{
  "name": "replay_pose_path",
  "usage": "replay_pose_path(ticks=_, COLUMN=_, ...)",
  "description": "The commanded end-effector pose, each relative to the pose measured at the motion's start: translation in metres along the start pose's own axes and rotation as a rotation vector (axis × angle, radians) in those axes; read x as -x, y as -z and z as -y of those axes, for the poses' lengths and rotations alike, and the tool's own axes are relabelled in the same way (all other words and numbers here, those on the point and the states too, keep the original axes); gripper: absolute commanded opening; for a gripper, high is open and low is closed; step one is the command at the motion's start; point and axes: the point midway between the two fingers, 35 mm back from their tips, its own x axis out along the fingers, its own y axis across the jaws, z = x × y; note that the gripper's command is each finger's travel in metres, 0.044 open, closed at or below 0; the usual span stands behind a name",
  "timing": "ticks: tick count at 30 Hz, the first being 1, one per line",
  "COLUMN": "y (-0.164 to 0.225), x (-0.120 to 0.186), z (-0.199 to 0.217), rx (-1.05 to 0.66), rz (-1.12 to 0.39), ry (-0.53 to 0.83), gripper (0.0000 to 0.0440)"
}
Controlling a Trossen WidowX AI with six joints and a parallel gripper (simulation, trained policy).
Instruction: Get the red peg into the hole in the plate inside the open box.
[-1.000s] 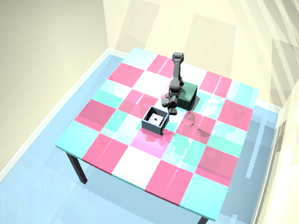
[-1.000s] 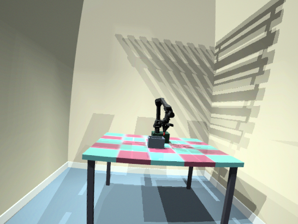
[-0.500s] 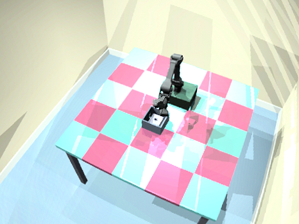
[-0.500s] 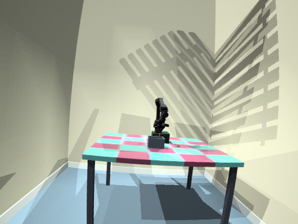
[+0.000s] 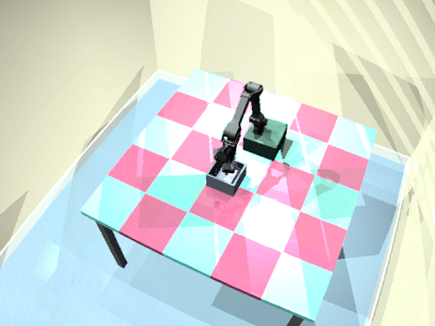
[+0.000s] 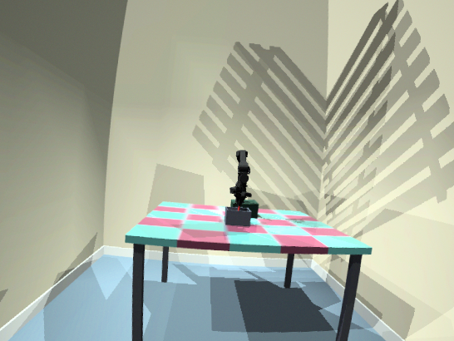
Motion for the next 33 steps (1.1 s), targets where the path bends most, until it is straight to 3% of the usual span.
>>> replay_pose_path(ticks=1, y=-0.001, x=-0.014, z=0.001, rx=0.003, rz=-0.022, ry=0.014, gripper=0.0003)
replay_pose_path(ticks=3, y=-0.002, x=-0.021, z=0.002, rx=0.007, rz=-0.030, ry=0.023, gripper=0.0021)
replay_pose_path(ticks=8, y=-0.003, x=-0.036, z=0.004, rx=0.031, rz=-0.046, ry=0.045, gripper=0.0137)
replay_pose_path(ticks=11, y=-0.006, x=-0.042, z=0.002, rx=0.043, rz=-0.054, ry=0.056, gripper=0.0179)
replay_pose_path(ticks=15, y=-0.013, x=-0.045, z=-0.005, rx=0.049, rz=-0.056, ry=0.049, gripper=0.0275)
replay_pose_path(ticks=24, y=-0.035, x=-0.046, z=-0.018, rx=0.066, rz=-0.034, ry=0.027, gripper=0.0435)
replay_pose_path(ticks=33, y=-0.064, x=-0.042, z=-0.027, rx=0.044, rz=0.028, ry=-0.021, gripper=0.0440)
